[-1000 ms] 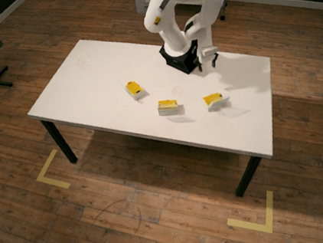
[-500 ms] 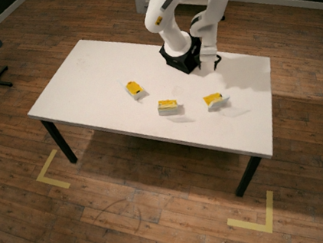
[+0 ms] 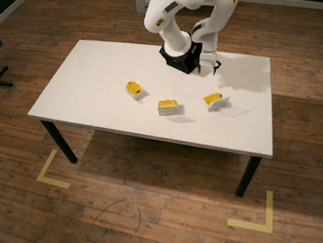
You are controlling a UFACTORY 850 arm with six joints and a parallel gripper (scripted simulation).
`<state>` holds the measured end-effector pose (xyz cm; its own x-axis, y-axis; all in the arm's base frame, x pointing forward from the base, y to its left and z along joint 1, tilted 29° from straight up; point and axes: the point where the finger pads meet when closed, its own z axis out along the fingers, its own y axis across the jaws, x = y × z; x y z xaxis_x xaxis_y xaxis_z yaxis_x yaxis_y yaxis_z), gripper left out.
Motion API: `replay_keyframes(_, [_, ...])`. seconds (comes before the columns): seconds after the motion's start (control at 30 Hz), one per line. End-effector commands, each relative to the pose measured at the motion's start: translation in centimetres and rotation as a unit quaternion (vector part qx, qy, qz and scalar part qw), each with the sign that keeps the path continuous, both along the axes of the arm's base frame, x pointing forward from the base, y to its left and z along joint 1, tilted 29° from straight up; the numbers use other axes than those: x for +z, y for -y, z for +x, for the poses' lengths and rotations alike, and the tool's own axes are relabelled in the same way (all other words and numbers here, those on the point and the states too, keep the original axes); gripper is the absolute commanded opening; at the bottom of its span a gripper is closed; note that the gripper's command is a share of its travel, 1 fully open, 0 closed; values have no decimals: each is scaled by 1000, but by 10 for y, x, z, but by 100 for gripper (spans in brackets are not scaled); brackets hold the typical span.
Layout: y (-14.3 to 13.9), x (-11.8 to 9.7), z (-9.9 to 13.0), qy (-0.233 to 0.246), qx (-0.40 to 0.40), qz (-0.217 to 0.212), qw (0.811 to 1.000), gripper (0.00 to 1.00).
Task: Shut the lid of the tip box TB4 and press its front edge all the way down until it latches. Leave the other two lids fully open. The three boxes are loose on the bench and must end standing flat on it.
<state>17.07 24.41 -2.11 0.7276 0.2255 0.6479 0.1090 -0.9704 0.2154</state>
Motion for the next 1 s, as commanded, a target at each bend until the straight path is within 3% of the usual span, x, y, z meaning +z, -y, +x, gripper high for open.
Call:
replay_keyframes(0.0, [0,-11,7,1,1,2,1000,100])
replay_keyframes(0.7, [13,-94,51,1,1,2,1000,100])
replay_keyframes(0.97, [13,-94,51,1,1,2,1000,100])
